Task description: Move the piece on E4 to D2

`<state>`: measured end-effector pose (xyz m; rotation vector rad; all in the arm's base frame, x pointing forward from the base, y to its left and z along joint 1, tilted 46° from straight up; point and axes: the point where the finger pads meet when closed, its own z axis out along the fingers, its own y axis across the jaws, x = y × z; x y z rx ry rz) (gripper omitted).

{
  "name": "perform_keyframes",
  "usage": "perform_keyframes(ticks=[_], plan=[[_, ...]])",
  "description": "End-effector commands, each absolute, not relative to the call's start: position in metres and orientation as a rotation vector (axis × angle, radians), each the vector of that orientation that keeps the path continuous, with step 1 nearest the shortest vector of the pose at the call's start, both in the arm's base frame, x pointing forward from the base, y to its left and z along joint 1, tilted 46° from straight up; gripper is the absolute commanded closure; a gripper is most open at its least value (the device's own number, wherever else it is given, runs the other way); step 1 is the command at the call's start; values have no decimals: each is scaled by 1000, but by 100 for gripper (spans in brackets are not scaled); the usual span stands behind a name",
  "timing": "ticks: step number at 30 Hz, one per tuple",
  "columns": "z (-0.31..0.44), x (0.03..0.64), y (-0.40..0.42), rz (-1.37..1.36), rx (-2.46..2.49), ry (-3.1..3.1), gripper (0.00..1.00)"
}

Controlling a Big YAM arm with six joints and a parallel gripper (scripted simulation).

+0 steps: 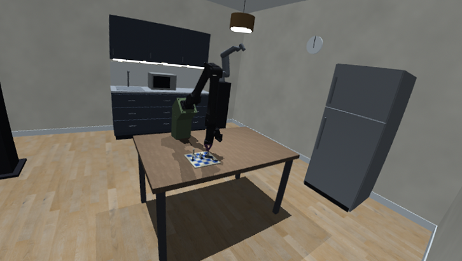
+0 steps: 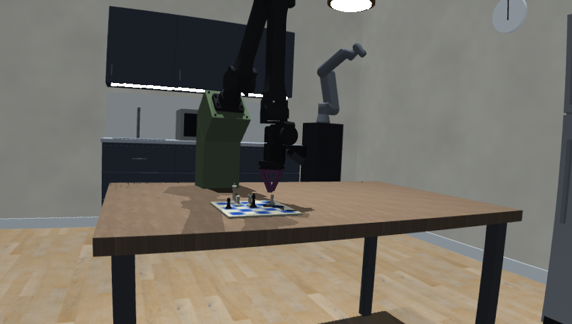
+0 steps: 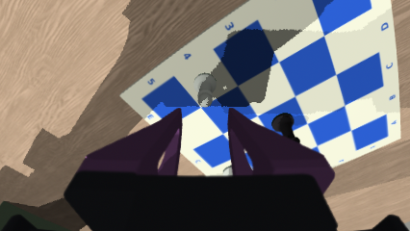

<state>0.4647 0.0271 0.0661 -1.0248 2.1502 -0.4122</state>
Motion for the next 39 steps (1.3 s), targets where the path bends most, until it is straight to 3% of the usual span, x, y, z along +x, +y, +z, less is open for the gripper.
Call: perform_keyframes(ticks=[1,39], plan=[[70,466,28,-417,-1028,2131,67],[50,491,26,-424,-1021,2124,67]])
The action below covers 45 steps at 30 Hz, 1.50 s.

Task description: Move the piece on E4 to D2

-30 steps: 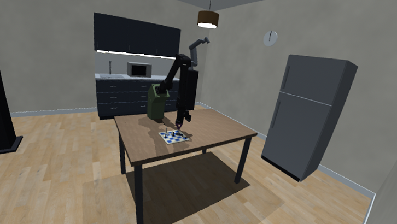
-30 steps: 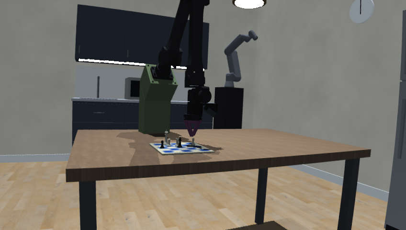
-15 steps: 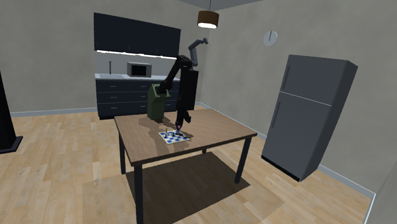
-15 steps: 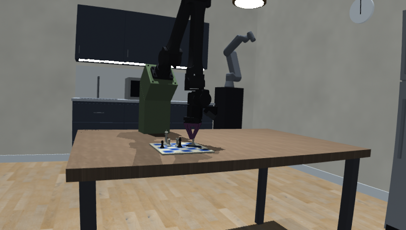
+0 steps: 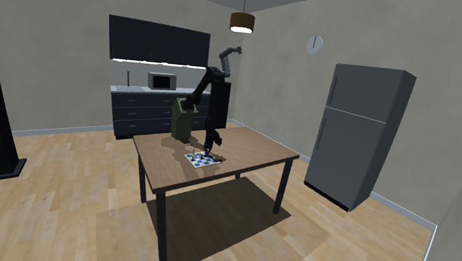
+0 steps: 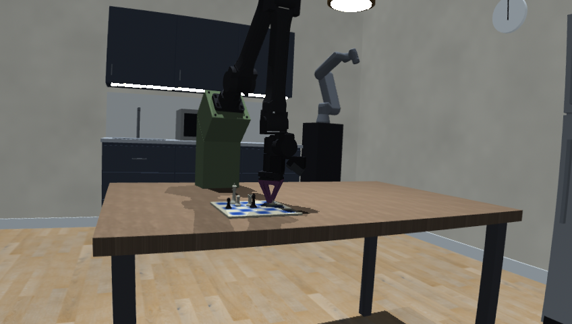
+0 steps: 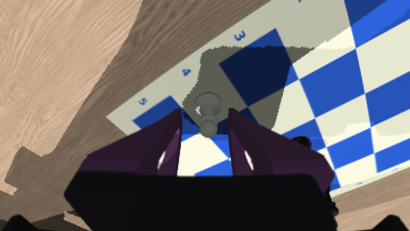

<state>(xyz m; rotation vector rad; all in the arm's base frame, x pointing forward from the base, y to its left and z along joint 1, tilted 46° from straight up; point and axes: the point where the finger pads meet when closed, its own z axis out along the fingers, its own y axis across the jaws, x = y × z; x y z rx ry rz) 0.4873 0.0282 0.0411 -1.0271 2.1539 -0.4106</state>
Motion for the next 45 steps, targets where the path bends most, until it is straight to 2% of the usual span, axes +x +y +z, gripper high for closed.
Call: perform_keyframes(ticks=[1,37,38,45], plan=[[51,491,26,-424,-1021,2124,67],[49,491,26,-422,-1023,2129,67],[49,491,26,-422,-1023,2129,100],[49,491,26,-422,-1022,2130,100]])
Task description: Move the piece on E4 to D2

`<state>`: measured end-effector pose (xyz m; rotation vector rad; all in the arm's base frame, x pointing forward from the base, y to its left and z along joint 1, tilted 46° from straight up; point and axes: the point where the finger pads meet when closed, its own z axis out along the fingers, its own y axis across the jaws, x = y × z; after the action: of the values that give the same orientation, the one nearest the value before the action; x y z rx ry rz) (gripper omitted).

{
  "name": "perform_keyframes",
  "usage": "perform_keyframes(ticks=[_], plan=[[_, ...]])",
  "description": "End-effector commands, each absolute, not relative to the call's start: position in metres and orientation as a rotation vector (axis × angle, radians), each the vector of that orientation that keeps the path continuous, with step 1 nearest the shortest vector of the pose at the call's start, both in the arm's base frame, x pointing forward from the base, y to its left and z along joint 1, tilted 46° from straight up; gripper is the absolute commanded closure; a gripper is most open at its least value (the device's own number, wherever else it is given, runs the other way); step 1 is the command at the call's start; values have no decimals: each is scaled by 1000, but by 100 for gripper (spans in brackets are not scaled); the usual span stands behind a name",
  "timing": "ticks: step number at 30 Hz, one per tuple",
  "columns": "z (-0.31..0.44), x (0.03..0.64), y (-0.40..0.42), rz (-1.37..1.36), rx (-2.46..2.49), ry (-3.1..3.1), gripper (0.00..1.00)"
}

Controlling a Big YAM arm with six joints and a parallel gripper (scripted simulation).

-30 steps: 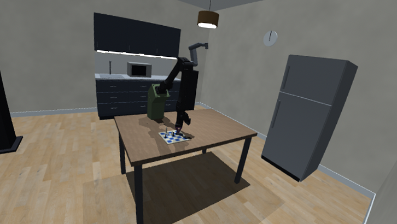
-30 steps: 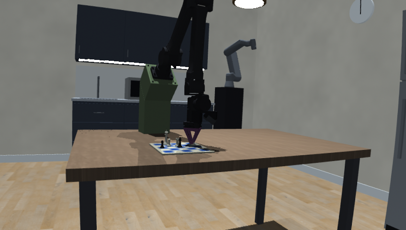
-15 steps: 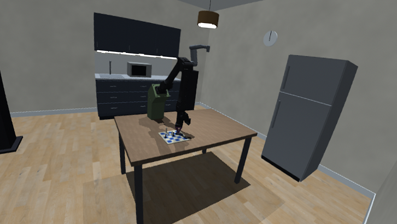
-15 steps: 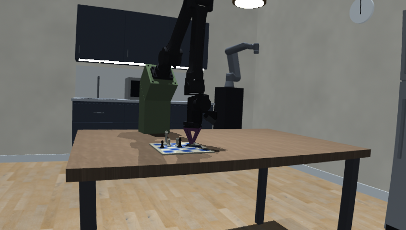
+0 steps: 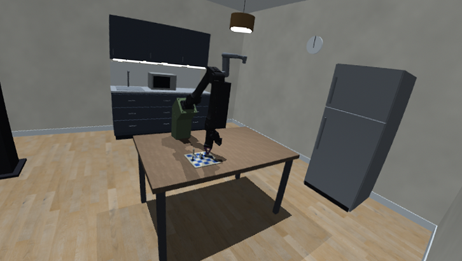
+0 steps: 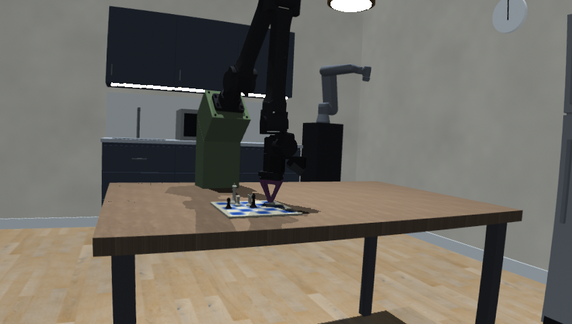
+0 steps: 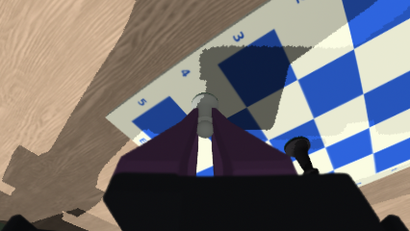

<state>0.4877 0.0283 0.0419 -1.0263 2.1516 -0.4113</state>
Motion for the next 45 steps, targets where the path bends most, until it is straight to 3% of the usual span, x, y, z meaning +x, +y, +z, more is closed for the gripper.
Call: perform_keyframes(ticks=[1,31,45], plan=[[49,491,26,-422,-1022,2130,100],[53,485,26,-420,-1025,2135,100],[109,424,29,-409,-1016,2139,100]])
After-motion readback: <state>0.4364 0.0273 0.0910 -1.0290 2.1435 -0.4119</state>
